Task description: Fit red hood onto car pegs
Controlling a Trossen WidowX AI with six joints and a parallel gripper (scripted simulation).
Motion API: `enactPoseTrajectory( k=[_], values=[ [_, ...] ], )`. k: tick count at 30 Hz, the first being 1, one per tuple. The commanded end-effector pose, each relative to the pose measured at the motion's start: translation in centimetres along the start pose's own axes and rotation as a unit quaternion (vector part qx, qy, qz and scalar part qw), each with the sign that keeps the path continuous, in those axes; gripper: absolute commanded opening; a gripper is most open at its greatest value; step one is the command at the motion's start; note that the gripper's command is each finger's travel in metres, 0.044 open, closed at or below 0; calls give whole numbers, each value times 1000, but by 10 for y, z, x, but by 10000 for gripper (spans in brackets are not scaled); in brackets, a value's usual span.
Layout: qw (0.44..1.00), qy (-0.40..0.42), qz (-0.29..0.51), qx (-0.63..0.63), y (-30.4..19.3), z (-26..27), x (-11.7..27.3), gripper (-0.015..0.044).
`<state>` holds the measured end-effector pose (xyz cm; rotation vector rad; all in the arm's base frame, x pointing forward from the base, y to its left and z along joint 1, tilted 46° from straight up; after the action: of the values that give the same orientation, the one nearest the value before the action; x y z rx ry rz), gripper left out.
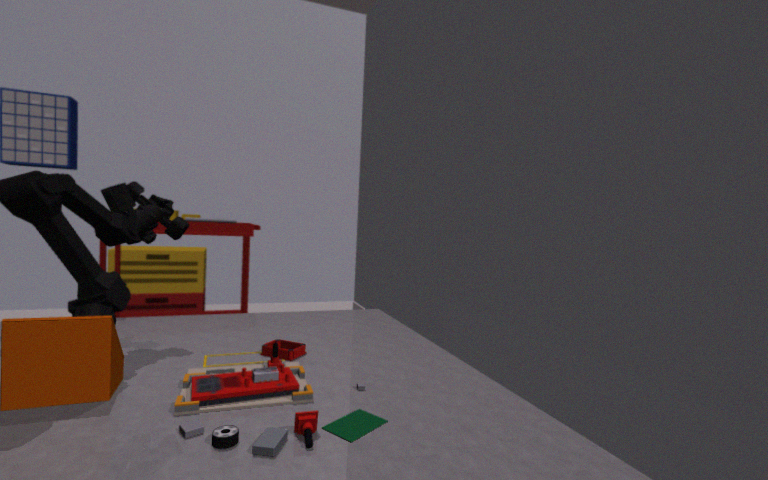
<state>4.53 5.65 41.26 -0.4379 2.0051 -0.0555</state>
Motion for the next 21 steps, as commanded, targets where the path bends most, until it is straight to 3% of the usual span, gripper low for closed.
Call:
enactPoseTrajectory(
  k=[1,16,21],
  values=[
    [1000,2,-2,-1,1,1,-1,26],
    [945,246,-128,-173,53,88,-62,420],
    [892,354,-120,-252,60,129,-70,440]
  ],
)
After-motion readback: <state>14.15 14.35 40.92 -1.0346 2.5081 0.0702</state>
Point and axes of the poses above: the point midway between the two fingers, 35 mm back from their tips, its own x axis back along the fingers, its own z axis across the jaws, y = z × x, the point moved 8 cm from there along x, back along the fingers, and after that the axes turned 13 degrees about x, right-handed, at the moved point
